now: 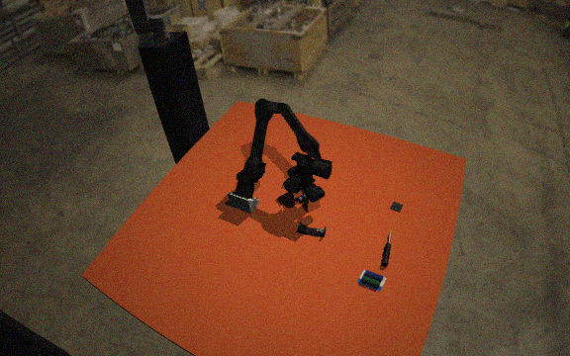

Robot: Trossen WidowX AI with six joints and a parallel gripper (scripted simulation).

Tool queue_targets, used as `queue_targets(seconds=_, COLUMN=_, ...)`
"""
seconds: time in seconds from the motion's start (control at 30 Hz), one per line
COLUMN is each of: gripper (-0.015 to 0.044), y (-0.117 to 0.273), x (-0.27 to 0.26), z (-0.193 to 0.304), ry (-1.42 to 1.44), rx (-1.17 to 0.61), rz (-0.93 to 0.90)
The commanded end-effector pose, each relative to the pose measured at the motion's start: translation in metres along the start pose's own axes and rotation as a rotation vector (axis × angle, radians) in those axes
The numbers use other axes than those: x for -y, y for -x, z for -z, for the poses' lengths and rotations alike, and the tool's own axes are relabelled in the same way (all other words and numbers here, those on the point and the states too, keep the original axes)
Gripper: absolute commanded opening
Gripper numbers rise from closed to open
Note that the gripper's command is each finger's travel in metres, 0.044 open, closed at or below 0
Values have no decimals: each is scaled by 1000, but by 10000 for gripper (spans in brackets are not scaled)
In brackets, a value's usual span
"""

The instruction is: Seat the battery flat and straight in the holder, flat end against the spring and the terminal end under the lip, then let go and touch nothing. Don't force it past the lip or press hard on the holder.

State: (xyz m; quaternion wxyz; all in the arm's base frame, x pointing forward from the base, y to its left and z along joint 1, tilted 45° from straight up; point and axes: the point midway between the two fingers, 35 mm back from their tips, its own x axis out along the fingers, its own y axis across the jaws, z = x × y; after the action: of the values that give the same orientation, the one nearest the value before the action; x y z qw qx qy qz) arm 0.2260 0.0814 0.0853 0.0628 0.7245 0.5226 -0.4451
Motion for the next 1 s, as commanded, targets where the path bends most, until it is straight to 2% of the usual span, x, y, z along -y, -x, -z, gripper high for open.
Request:
queue_targets(seconds=0.0, gripper=72, y=-1, x=0, z=-1, ry=-5, rx=1, rz=2)
queue_targets(seconds=0.17, gripper=68, y=0, x=0, z=-1, ry=-5, rx=1, rz=2)
queue_targets(seconds=0.4, gripper=68, y=44, x=0, z=-1, ry=-5, rx=3, rz=1)
queue_targets(seconds=0.57, gripper=68, y=49, x=0, z=-1, ry=2, rx=3, rz=1)
queue_targets(seconds=0.97, gripper=68, y=57, x=-33, z=-6, ry=487, rx=10, rz=-3)
